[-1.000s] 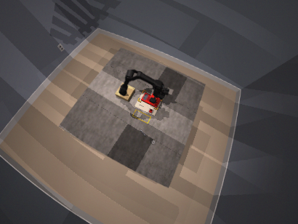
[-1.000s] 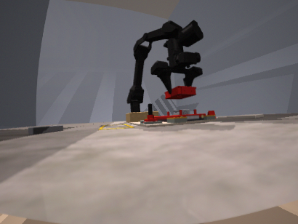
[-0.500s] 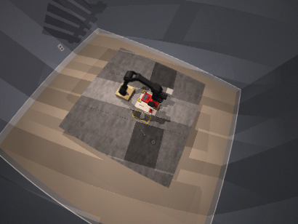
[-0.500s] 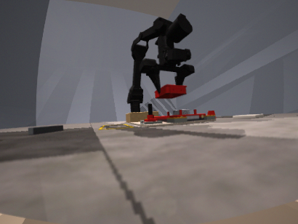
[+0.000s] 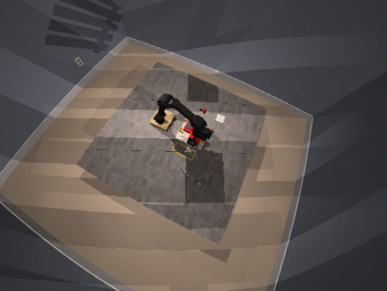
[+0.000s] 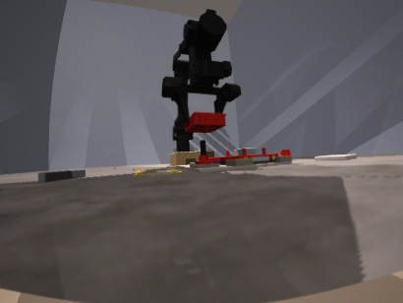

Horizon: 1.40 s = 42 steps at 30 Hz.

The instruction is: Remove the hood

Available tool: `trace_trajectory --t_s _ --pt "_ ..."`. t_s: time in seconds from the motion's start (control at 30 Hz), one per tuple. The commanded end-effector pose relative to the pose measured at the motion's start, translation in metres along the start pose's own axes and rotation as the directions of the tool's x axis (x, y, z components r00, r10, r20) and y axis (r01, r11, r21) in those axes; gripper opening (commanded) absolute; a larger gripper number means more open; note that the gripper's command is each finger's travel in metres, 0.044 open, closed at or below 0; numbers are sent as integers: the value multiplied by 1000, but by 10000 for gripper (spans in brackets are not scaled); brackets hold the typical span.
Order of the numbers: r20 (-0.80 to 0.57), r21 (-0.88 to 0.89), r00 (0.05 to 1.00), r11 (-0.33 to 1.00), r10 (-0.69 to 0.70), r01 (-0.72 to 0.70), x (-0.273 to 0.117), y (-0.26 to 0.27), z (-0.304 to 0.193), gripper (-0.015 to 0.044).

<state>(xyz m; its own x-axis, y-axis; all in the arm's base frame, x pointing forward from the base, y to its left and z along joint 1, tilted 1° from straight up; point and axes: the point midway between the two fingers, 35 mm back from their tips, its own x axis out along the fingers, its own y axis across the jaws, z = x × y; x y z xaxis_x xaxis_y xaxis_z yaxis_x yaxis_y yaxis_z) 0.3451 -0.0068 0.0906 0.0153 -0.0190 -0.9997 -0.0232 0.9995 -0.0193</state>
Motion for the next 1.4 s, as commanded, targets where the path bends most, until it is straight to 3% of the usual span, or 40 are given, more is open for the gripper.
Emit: trace_trajectory --t_s 0.0,0.77,1.37 --pt "10 -4 1000 1000 0 0 -3 -18 -3 0" --pt "10 -3 1000 1000 -9 9 -6 -107 -38 0" --pt "10 -3 1000 1000 -9 9 3 -111 -39 0"
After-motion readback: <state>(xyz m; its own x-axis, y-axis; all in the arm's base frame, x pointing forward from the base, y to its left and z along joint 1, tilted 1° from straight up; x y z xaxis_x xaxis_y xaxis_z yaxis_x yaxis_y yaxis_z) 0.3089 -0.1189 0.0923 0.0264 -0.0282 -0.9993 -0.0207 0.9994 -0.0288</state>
